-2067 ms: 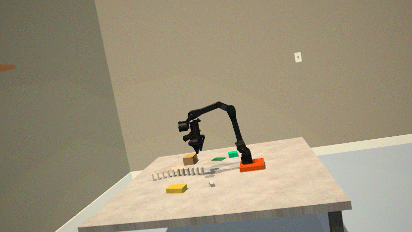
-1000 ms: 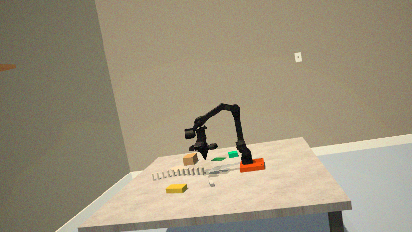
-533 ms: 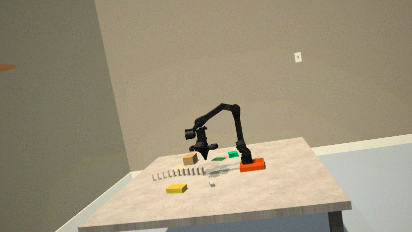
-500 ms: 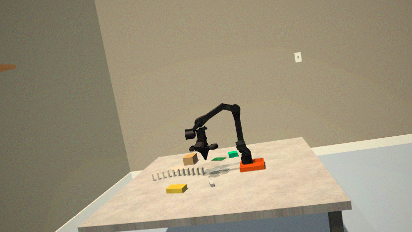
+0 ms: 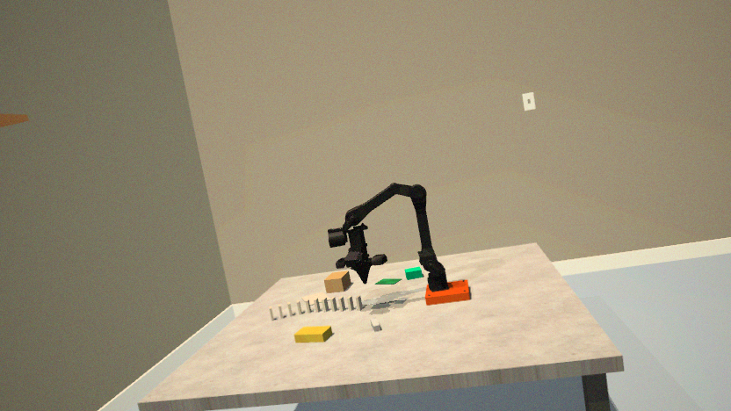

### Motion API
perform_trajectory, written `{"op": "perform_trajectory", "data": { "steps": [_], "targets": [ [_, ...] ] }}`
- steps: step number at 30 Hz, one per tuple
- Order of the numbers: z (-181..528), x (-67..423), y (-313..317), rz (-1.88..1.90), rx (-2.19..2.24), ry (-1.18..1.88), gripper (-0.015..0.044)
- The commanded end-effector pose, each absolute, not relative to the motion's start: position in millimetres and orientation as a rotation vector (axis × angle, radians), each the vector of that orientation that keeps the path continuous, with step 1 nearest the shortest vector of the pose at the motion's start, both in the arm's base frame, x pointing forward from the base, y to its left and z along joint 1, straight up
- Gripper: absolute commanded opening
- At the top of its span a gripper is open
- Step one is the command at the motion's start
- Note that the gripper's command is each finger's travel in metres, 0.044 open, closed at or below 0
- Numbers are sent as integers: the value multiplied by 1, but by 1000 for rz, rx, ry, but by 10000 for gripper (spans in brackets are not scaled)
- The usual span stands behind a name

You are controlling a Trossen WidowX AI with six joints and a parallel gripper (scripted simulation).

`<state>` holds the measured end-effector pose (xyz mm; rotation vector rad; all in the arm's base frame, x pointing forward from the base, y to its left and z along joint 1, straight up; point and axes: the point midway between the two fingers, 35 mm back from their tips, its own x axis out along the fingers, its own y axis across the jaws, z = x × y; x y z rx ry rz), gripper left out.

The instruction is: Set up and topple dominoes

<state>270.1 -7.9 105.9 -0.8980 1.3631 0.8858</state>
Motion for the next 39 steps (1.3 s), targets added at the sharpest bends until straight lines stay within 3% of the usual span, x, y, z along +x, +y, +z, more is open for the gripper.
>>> {"op": "perform_trajectory", "data": {
  "steps": [1,13,20,39],
  "targets": [
    [105,270,-8,890,-902,1362,0],
    [103,270,-8,890,-902,1362,0],
    [25,269,-8,890,-902,1362,0],
    [27,289,-15,889,-903,1361,0]
  ]
}}
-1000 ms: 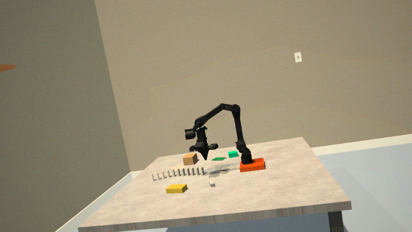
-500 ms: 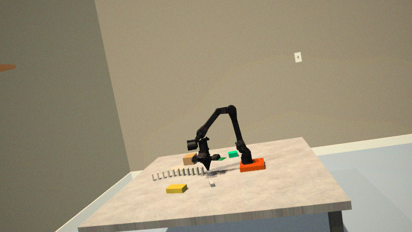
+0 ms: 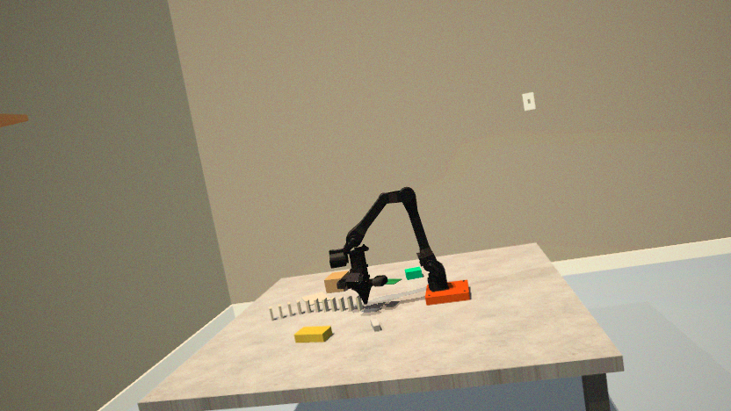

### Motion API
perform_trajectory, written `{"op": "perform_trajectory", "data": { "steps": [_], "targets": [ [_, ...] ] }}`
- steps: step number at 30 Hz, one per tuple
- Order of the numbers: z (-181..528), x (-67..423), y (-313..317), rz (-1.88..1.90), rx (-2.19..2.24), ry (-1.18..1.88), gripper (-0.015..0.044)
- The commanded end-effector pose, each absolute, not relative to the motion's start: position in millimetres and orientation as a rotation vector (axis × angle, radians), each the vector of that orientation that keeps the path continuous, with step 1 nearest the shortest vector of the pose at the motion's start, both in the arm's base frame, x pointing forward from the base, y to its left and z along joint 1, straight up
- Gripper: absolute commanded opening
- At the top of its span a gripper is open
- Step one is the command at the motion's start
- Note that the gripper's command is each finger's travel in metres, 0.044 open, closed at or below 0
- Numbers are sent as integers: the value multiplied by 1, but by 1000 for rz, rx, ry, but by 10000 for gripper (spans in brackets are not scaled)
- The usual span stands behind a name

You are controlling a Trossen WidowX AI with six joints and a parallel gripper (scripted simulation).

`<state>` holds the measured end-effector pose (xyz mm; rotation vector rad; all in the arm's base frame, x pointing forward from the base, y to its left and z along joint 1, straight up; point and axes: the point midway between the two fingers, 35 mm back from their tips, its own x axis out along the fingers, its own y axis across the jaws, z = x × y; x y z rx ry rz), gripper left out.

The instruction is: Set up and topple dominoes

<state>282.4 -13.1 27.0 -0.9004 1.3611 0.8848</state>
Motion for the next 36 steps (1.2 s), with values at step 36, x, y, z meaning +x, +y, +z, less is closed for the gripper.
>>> {"op": "perform_trajectory", "data": {
  "steps": [36],
  "targets": [
    [87,323,-32,887,-905,1360,0]
  ]
}}
